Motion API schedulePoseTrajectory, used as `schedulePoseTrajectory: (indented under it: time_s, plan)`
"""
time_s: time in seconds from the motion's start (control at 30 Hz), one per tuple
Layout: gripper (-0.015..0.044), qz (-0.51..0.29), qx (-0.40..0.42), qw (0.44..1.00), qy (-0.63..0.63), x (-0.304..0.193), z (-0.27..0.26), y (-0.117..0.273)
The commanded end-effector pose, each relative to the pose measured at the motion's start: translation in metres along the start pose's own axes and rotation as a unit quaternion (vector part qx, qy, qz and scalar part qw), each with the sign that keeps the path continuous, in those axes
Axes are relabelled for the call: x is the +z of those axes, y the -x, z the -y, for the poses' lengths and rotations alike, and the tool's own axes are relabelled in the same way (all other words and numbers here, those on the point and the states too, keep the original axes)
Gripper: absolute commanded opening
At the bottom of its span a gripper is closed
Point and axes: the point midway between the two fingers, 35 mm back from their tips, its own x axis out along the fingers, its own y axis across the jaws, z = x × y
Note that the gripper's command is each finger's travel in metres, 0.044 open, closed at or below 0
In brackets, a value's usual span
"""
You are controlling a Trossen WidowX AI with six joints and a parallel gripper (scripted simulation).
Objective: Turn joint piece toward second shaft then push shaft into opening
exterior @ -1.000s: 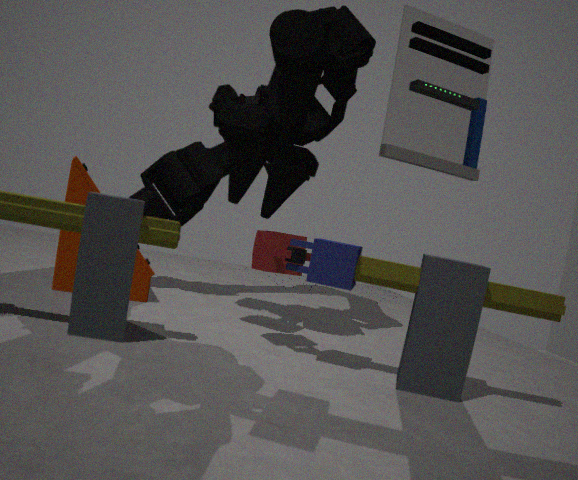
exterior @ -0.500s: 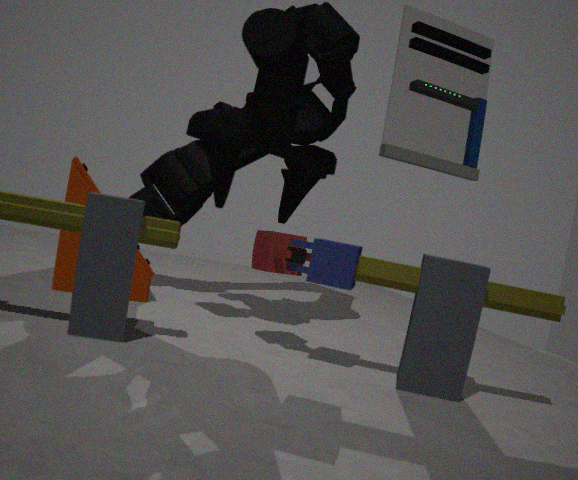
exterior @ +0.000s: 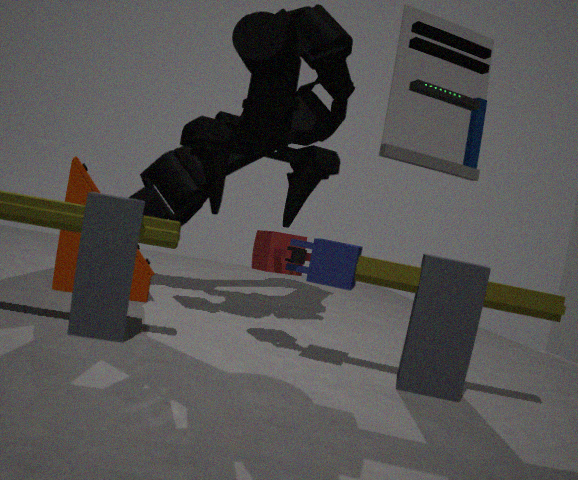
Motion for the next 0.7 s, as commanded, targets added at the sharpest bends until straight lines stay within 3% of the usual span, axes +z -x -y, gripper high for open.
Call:
schedulePoseTrajectory:
  time_s: [0.0, 0.33, 0.67]
  plan:
    - [0.0440, 0.000, -0.001, 1.000, -0.004, 0.001, 0.001, -0.012]
    - [0.0440, 0.000, -0.003, 1.000, -0.003, 0.003, 0.002, -0.036]
    - [0.0440, -0.001, -0.002, 1.000, -0.002, -0.037, 0.001, -0.037]
